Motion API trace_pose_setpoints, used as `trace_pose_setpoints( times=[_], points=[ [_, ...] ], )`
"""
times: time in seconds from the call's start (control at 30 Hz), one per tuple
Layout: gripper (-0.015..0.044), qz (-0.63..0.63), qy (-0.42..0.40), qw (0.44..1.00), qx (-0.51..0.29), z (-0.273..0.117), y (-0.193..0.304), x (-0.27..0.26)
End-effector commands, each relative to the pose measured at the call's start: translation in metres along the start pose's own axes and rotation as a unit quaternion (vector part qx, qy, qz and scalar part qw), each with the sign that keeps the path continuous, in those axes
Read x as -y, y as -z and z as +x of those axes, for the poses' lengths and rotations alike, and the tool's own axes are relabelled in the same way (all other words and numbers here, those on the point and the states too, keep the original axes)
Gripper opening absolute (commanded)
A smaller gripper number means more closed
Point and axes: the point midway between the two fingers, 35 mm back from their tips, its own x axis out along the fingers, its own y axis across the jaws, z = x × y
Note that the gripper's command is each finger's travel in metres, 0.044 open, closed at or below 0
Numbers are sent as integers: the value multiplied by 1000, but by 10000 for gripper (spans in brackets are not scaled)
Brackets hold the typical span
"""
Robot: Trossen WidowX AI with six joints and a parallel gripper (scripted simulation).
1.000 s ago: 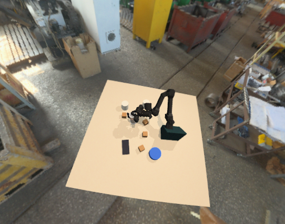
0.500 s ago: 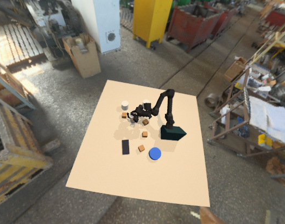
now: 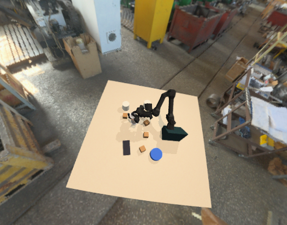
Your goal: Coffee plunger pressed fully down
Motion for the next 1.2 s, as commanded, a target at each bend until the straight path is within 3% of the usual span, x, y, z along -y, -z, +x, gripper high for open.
trace_pose_setpoints(
  times=[0.0,0.33,0.53,0.77,1.17],
  points=[
    [177,0,0,1000,0,0,0,0],
    [439,0,0,1000,0,0,0,0],
    [440,0,-1,1000,-2,-8,-9,-1],
    [440,-5,2,1000,-9,-60,-53,3],
    [440,-5,2,1000,-9,-62,-53,3]
  ],
)
